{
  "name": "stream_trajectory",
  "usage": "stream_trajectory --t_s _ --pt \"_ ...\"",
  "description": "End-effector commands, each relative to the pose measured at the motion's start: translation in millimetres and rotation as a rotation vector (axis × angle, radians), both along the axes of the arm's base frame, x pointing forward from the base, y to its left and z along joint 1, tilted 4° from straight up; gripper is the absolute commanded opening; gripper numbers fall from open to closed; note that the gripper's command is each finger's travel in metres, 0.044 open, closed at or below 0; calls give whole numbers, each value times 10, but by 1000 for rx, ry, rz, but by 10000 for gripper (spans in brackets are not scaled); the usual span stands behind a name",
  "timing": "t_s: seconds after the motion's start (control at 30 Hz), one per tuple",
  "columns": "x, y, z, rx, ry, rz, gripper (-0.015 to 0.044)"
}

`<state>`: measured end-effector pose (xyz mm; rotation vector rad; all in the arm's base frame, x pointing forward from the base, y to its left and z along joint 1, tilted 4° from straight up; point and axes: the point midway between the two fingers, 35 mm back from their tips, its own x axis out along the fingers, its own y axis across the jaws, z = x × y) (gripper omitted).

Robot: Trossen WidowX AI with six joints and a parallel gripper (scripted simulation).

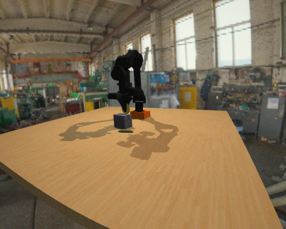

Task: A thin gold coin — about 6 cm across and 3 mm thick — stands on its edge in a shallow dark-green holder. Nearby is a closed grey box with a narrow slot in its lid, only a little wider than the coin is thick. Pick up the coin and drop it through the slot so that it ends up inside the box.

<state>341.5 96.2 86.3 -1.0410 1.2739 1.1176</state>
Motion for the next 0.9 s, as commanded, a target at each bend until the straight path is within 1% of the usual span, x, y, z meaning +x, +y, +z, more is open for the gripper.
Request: stream_trajectory --t_s 0.0,0.13,0.87 --pt "-30 7 -10 1 11 -42 0" --pt "-38 -8 -9 1 11 -43 0" --pt "-397 -445 8 -3 13 -43 0"
